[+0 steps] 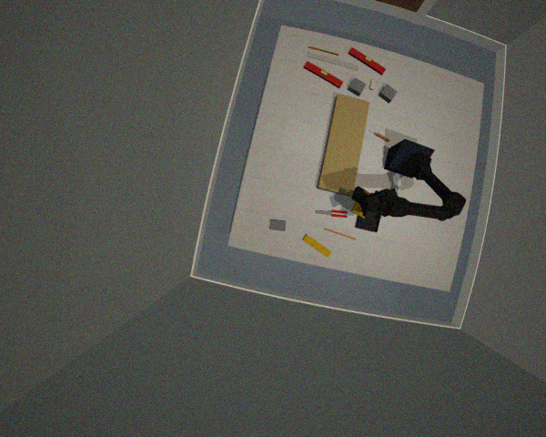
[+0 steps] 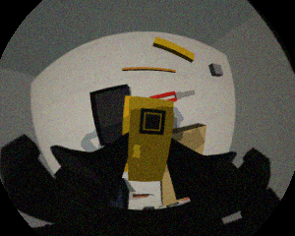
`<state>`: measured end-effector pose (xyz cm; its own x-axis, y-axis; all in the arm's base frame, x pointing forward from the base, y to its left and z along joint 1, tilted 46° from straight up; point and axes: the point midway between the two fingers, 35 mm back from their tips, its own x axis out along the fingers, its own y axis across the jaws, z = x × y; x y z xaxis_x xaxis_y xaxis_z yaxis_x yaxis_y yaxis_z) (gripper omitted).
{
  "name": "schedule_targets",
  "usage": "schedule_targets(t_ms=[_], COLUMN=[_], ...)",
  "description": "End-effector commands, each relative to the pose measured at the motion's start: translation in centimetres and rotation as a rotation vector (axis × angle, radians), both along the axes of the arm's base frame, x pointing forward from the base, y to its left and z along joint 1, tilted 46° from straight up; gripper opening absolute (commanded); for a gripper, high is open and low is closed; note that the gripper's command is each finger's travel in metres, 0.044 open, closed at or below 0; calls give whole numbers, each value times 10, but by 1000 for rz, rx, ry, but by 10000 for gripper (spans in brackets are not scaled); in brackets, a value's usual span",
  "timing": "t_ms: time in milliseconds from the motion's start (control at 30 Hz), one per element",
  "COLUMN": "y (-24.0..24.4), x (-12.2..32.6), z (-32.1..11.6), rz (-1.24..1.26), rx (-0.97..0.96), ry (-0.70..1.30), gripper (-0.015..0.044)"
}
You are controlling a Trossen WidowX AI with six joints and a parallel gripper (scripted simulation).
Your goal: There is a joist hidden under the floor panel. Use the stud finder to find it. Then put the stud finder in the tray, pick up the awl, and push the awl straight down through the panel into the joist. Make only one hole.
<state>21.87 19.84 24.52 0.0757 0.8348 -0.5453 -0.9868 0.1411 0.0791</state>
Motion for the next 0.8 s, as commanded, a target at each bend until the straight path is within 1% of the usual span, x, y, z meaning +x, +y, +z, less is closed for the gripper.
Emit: schedule_targets(t_ms=[0,400,767], y=[6,15,24], x=[-20,-83,-81], z=[7,22,14], rz=[45,195,199], rx=[22,86,83], ry=[-32,-139,-141], gripper=[0,0,0])
